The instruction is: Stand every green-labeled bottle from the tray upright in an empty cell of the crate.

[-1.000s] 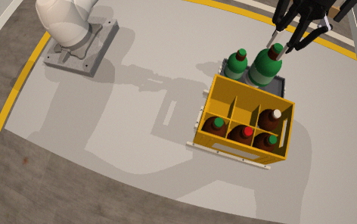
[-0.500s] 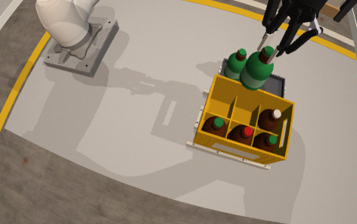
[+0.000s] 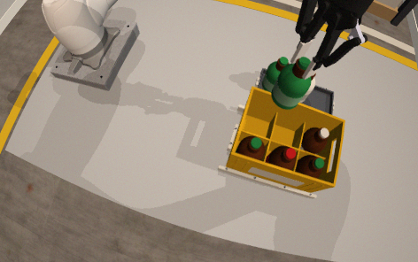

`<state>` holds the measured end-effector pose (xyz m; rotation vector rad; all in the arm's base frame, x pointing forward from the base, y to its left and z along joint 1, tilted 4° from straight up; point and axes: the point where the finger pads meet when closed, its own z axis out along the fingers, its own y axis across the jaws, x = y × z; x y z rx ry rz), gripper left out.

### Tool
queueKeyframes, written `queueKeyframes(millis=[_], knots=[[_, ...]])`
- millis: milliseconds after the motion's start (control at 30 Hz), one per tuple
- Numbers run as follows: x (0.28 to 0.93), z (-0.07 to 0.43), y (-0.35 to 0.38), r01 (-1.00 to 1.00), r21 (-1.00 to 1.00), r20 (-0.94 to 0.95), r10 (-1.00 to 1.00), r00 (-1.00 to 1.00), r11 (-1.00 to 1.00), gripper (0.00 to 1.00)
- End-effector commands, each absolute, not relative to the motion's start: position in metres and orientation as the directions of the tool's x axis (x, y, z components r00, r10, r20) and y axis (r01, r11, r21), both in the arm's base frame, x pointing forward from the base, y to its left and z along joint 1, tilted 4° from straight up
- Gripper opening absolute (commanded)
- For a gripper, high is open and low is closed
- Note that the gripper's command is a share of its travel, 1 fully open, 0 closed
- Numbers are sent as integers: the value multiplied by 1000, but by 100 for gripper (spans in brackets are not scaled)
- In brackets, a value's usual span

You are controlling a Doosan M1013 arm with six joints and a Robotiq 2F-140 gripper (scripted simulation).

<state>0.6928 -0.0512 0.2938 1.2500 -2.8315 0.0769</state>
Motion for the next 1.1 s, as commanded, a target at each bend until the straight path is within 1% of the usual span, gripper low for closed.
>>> queueKeyframes(millis=[0,1067], knots=[[686,296,-58,-742,-29,57,-740,-670,670,0],[660,298,-82,-742,-29,57,-740,-670,670,0]])
